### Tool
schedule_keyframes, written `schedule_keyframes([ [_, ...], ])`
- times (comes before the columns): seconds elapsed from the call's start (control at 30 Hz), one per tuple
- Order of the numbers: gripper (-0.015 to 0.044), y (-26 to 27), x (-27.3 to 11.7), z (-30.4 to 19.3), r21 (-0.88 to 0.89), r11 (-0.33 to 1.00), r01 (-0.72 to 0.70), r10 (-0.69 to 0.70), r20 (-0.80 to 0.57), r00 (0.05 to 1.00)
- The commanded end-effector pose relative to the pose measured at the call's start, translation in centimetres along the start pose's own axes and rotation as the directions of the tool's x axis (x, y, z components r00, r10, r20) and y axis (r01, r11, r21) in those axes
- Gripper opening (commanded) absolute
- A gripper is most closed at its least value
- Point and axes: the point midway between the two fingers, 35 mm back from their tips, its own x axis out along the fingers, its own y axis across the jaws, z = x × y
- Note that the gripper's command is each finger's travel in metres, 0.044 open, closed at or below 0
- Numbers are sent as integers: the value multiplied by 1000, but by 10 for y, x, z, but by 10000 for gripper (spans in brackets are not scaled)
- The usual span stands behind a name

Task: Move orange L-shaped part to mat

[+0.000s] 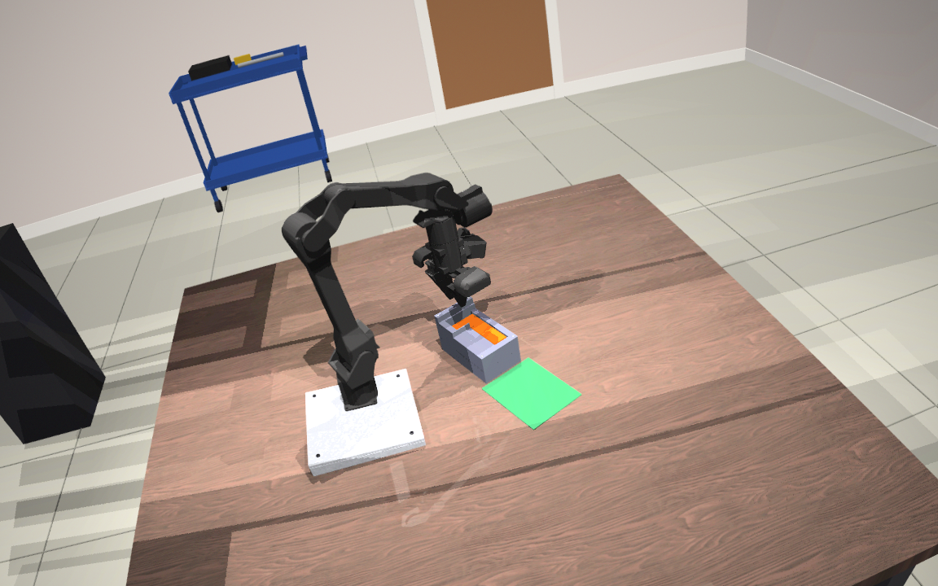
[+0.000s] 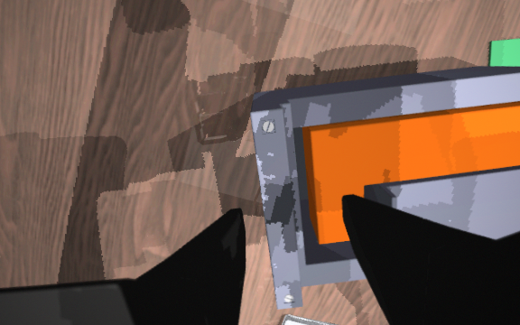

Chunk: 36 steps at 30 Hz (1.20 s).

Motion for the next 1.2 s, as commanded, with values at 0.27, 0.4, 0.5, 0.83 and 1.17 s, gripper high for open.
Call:
schedule_keyframes([
  [0.27, 180, 1, 30, -4, 4, 1000, -4, 4, -5, 1000],
  [0.4, 180, 1, 36, -3, 4, 1000, -4, 4, -5, 1000],
  [0.5, 180, 1, 41, -3, 4, 1000, -4, 4, -5, 1000],
  [0.83, 180, 1, 58, -4, 4, 1000, -4, 4, -6, 1000],
  [1.17, 180, 1, 63, -4, 4, 1000, -4, 4, -6, 1000],
])
